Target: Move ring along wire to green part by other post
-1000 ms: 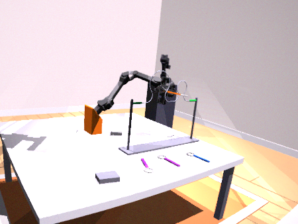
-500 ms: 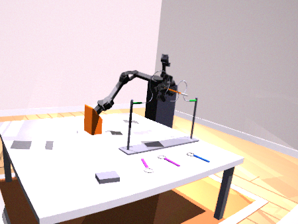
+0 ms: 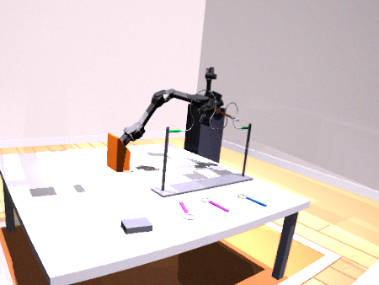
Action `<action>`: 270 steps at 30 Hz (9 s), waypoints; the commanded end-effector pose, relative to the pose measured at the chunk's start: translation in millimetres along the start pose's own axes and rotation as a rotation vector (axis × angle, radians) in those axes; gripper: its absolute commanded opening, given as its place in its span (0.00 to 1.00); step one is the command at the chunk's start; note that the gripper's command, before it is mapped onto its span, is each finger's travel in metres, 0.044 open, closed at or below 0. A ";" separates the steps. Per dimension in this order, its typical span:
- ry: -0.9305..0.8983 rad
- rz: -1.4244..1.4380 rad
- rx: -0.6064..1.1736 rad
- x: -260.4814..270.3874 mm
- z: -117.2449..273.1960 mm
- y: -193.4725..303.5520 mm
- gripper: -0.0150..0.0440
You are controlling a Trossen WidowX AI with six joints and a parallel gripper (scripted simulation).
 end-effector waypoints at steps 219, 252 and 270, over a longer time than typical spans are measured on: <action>-1.839 -3.490 -0.415 -38.6 47.6 -80.0 0.00; -1.562 -2.843 -0.341 43.2 60.2 -114.3 0.00; -1.372 -2.438 -0.290 98.9 52.2 -107.6 0.00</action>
Point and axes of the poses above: the point midway between the two fingers, 35 mm back from their tips, its own z axis back along the fingers, its own x axis across the jaws, y = z × x, the point moved 7 cm from there along z, back along the fingers, and after that the axes turned 4 degrees about z, right-handed, at the moved point
